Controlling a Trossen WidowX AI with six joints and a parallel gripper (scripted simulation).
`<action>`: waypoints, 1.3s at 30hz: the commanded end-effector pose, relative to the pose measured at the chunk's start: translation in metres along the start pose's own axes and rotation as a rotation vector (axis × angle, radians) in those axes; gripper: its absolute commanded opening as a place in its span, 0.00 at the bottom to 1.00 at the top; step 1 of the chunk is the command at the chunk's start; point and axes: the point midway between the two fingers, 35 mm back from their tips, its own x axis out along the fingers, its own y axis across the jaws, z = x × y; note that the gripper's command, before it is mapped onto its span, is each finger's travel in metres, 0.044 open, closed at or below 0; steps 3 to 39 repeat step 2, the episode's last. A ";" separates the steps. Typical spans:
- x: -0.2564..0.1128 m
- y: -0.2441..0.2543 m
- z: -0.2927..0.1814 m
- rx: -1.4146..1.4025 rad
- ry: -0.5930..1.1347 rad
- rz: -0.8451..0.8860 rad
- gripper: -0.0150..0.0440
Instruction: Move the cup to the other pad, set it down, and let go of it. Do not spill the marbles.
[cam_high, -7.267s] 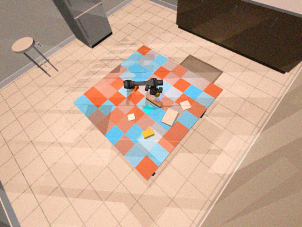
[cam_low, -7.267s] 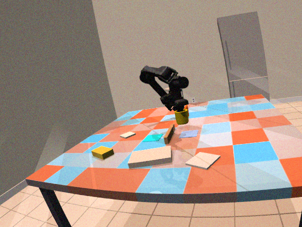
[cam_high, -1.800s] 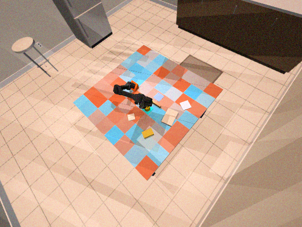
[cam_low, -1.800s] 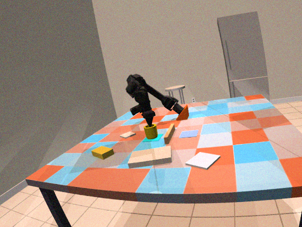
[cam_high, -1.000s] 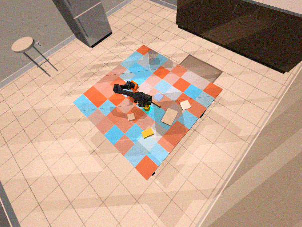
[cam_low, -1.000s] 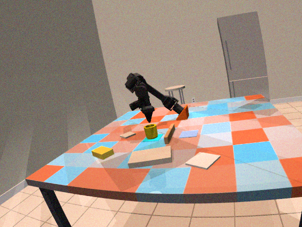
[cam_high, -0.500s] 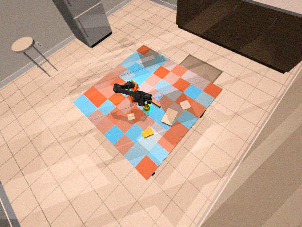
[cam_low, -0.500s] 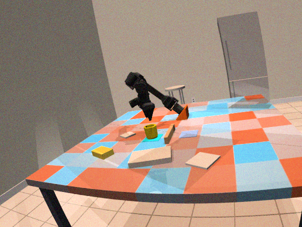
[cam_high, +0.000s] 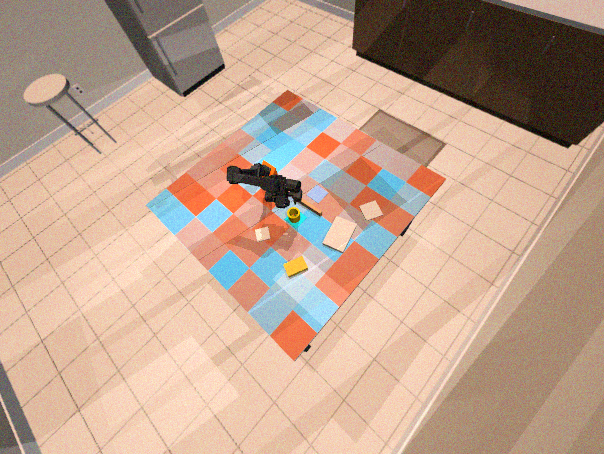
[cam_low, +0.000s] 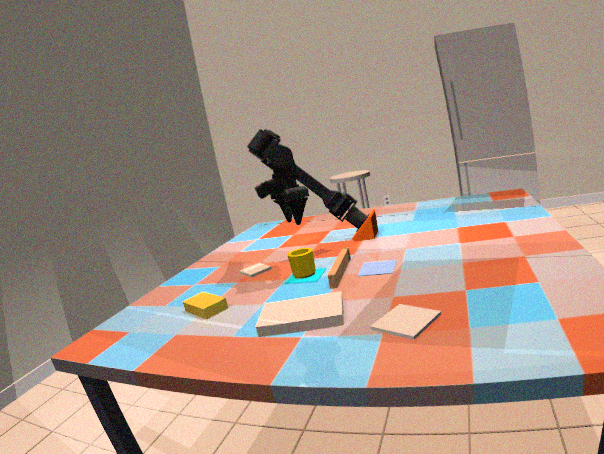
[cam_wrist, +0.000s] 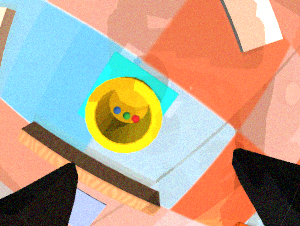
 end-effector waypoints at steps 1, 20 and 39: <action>0.000 0.000 0.000 0.000 0.000 0.000 1.00; 0.000 0.000 0.000 0.000 0.000 0.000 1.00; 0.000 0.000 0.000 0.000 0.000 0.000 1.00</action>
